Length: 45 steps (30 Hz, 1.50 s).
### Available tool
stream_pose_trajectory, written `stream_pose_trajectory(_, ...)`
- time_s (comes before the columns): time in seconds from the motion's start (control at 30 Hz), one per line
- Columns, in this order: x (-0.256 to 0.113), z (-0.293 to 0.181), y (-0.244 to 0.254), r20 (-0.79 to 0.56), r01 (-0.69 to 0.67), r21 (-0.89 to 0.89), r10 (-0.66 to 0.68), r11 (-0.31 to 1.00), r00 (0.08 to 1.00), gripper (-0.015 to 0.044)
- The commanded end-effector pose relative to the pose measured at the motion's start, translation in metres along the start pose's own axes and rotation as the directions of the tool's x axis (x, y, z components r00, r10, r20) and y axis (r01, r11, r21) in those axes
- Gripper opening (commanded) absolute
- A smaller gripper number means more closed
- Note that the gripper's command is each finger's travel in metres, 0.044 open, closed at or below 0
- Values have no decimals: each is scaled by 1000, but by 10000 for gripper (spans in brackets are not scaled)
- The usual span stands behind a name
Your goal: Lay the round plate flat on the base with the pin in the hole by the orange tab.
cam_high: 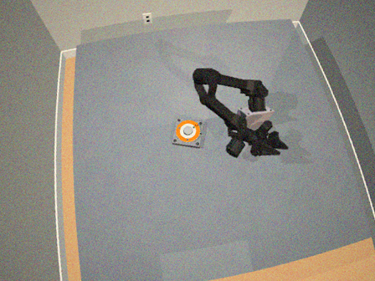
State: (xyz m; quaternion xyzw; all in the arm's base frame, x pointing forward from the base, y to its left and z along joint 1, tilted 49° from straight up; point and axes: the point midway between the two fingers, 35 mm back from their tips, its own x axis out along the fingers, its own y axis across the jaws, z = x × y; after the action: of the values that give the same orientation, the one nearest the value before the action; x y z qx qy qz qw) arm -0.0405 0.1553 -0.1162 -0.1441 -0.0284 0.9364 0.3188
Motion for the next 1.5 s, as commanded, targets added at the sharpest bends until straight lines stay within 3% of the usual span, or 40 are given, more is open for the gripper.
stream_pose_trajectory(0.0,0,-2,0,-9,-7,15,7,1000,1000,374)
stream_pose_trajectory(0.13,-13,-30,-8,-190,-70,323,138,944,972,269)
stream_pose_trajectory(0.23,-33,-51,-17,-350,-3,570,246,822,904,190)
stream_pose_trajectory(0.3,-39,-55,-19,-382,26,613,267,790,885,137)
stream_pose_trajectory(0.47,-88,-73,-36,-599,366,773,407,518,690,6)
stream_pose_trajectory(0.57,-108,-75,-43,-660,512,751,447,418,604,0)
stream_pose_trajectory(0.63,-132,-75,-50,-716,666,678,485,312,502,0)
stream_pose_trajectory(0.73,-151,-72,-56,-750,770,593,509,237,421,0)
stream_pose_trajectory(1.03,-215,-52,-73,-811,981,194,566,19,149,0)
stream_pose_trajectory(1.33,-279,-14,-89,-799,949,-268,589,-167,-122,0)
stream_pose_trajectory(1.47,-316,16,-97,-758,808,-517,590,-282,-279,0)
